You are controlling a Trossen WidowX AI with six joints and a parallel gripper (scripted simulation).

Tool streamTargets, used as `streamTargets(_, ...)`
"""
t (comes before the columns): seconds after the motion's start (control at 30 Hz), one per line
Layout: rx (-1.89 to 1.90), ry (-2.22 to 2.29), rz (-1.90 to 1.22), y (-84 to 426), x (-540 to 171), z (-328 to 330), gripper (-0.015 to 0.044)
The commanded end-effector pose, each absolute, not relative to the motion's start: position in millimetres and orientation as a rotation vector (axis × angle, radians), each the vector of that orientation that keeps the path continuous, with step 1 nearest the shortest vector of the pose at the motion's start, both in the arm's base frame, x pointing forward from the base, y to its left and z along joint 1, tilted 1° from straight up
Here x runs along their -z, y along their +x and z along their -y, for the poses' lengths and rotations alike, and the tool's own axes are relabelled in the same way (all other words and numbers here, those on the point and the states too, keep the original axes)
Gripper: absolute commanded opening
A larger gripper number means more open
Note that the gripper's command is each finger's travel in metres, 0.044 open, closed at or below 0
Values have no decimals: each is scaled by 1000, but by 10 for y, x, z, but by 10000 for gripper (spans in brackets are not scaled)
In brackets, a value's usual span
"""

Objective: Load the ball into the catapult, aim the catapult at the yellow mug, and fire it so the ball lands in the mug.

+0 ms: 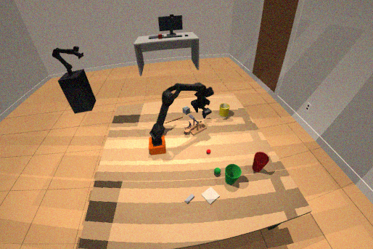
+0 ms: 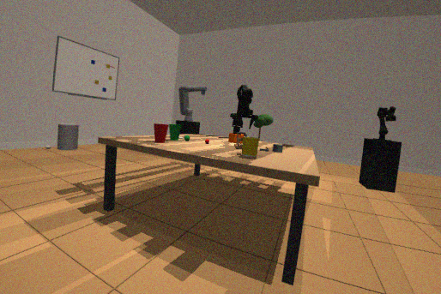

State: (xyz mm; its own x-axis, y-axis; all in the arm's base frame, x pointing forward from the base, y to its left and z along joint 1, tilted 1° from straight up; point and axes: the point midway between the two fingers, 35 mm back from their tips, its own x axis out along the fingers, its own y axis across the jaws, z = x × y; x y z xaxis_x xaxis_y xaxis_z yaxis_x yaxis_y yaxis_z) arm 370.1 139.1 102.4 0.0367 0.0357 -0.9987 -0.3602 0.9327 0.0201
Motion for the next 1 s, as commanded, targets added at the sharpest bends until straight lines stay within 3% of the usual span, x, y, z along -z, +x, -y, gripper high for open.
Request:
streamTargets(0.0, -308, -267, -1522, 3694, -958, -1389, 440)
streamTargets(0.97, -304, -266, -1518, 3713, -312, -1408, 440)
